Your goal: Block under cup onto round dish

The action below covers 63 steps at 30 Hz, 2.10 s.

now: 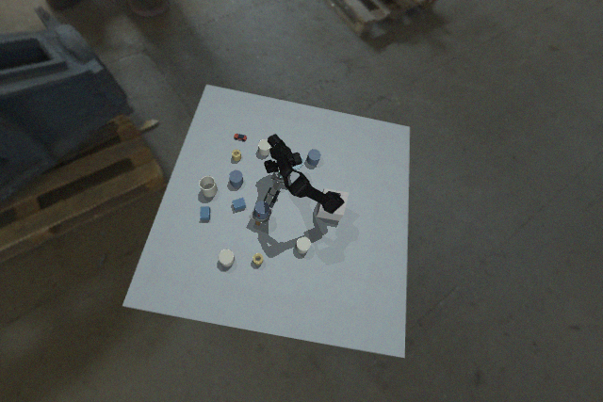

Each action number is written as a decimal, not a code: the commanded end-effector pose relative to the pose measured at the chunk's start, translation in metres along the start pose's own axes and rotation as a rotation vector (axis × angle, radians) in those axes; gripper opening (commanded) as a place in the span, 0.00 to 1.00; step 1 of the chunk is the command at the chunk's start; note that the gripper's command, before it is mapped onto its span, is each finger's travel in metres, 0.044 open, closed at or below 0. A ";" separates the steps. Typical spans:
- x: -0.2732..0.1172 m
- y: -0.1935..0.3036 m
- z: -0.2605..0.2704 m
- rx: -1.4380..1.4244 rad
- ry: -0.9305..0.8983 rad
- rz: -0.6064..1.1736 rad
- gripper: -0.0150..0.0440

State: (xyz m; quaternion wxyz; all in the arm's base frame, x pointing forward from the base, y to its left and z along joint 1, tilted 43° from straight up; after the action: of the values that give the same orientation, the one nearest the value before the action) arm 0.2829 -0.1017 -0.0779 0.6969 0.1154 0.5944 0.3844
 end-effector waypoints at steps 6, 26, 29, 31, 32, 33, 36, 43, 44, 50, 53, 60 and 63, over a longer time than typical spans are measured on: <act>0.016 0.002 0.000 0.013 -0.001 0.006 0.69; 0.047 0.002 0.000 0.013 -0.002 0.007 0.69; 0.052 0.002 0.000 0.013 -0.002 0.008 0.69; 0.053 0.002 0.000 0.013 -0.002 0.008 0.69; 0.053 0.002 0.000 0.013 -0.002 0.008 0.65; 0.053 0.002 0.000 0.013 -0.002 0.008 0.61; 0.053 0.002 0.000 0.013 -0.002 0.008 0.54; 0.053 0.002 0.000 0.013 -0.002 0.008 0.46; 0.053 0.002 0.000 0.013 -0.002 0.008 0.45; 0.034 0.000 0.001 0.013 -0.002 0.005 0.25; 0.010 -0.001 0.002 0.014 -0.001 0.003 0.25; -0.042 0.001 0.000 0.014 0.000 0.004 0.25; -0.043 0.001 0.000 0.014 0.000 0.004 0.25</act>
State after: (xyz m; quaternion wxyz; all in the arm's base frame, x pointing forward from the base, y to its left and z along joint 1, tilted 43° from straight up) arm 0.2831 -0.1245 -0.0530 0.6975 0.1246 0.5958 0.3781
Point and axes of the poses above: the point midway between the two fingers, 35 mm back from their tips, its own x axis out along the fingers, its own z axis across the jaws, y = z × x, the point moved 4 cm from there along -x, back along the fingers, and after that the axes turned 8 degrees about x, right-handed, at the moved point
